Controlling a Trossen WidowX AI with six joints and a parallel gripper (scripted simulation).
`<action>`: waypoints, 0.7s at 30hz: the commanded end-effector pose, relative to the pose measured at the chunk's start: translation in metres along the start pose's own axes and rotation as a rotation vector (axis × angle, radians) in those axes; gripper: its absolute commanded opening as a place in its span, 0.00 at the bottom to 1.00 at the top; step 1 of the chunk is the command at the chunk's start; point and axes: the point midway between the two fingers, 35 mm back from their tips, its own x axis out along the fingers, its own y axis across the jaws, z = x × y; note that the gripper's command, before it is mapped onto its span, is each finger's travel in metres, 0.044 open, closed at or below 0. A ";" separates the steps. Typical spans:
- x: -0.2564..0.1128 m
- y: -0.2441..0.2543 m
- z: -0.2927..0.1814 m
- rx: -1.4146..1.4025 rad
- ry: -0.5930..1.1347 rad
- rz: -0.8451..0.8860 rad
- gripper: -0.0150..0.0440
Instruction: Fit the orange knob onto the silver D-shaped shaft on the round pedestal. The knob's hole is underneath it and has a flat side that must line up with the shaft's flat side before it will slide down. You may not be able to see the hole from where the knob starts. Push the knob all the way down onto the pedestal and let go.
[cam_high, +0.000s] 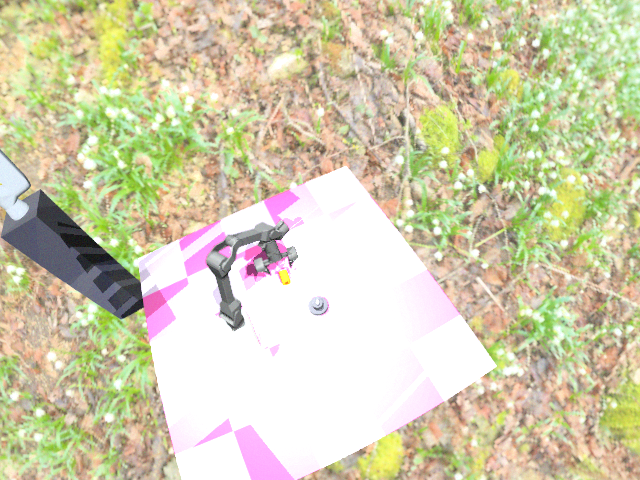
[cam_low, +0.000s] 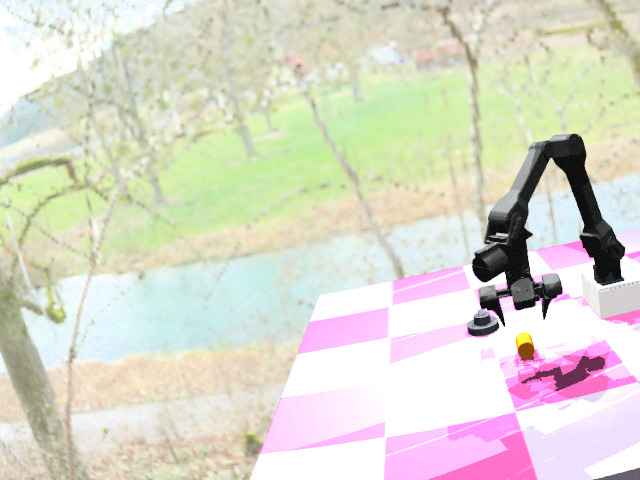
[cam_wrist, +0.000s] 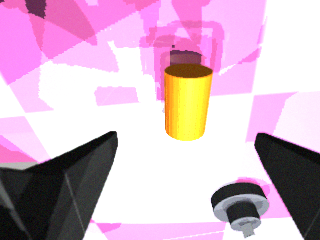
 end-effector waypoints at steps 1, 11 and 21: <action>0.014 -0.004 0.007 -0.009 0.003 -0.006 1.00; 0.028 -0.005 0.011 -0.009 0.003 -0.006 1.00; 0.044 -0.006 0.014 -0.009 0.003 -0.006 1.00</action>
